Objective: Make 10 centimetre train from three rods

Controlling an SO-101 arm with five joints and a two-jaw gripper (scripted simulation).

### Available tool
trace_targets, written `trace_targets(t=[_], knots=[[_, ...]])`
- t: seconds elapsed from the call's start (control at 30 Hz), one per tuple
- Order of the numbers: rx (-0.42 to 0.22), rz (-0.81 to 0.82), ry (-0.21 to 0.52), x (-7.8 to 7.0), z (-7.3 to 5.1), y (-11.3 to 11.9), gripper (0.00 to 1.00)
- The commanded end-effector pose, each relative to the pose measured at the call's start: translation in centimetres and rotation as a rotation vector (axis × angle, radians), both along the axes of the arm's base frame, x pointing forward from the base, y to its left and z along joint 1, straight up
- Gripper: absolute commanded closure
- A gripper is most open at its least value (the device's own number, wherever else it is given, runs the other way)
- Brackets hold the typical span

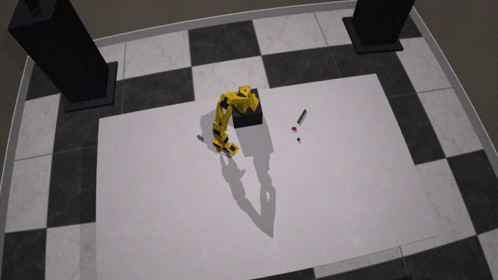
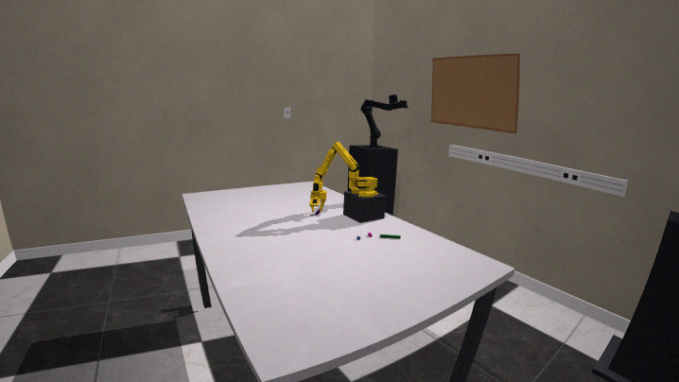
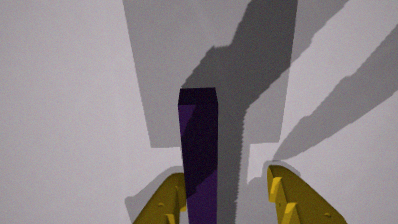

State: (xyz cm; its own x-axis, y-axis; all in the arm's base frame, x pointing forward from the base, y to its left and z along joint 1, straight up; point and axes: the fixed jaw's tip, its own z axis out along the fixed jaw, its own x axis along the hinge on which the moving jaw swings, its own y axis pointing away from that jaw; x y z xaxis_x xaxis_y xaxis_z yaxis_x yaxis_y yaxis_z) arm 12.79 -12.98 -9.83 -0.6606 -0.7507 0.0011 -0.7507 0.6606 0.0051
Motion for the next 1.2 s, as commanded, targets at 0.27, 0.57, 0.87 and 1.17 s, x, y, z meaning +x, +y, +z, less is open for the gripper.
trace_targets(t=[0.27, 0.57, 0.87, 1.17], knots=[[0.003, -0.004, 0.001, -0.7, 0.2, 0.4, 0.83], [0.003, -0.004, 0.001, -0.71, 0.21, 0.41, 0.83], [0.003, -0.004, 0.001, -0.71, 0.21, 0.41, 0.83], [0.003, -0.004, 0.001, -0.71, 0.32, 0.41, 0.83]])
